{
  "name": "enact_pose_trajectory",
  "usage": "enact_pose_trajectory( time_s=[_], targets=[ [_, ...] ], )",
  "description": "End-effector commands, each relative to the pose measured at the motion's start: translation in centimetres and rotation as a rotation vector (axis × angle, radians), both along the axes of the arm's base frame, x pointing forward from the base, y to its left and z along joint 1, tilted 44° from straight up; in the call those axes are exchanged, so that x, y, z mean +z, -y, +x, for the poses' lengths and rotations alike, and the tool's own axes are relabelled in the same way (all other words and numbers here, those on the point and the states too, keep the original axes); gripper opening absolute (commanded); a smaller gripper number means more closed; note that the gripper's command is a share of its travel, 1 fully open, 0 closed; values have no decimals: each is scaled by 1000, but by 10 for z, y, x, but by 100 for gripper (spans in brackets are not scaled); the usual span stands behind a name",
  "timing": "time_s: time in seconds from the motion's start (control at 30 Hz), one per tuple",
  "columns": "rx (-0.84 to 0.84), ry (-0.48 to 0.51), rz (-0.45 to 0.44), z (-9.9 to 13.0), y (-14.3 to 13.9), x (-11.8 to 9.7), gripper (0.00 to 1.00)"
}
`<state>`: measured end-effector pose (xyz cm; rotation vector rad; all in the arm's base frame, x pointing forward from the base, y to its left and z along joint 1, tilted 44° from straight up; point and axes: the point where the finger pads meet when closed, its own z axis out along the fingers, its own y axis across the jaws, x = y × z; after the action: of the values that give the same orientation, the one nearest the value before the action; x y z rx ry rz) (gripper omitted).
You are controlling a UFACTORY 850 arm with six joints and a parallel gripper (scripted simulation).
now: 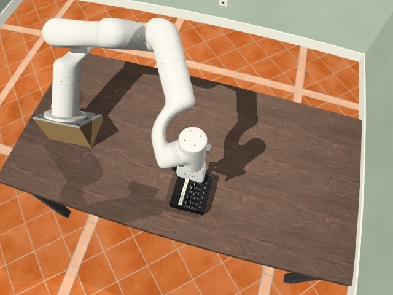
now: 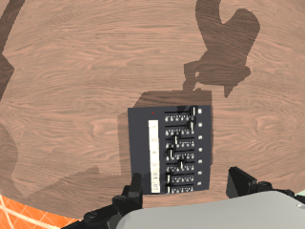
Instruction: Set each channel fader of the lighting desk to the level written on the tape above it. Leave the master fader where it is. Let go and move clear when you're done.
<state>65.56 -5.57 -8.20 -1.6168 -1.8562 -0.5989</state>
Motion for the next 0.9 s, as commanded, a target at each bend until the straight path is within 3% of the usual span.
enact_pose_trajectory(
  time_s=[0.0, 0.43, 0.87],
  targets=[
    [2, 1, 1, 1, 0, 1, 100],
    [26, 34, 10, 3, -2, 0, 100],
    [320, 427, 70, 28, -38, -13, 100]
  ],
)
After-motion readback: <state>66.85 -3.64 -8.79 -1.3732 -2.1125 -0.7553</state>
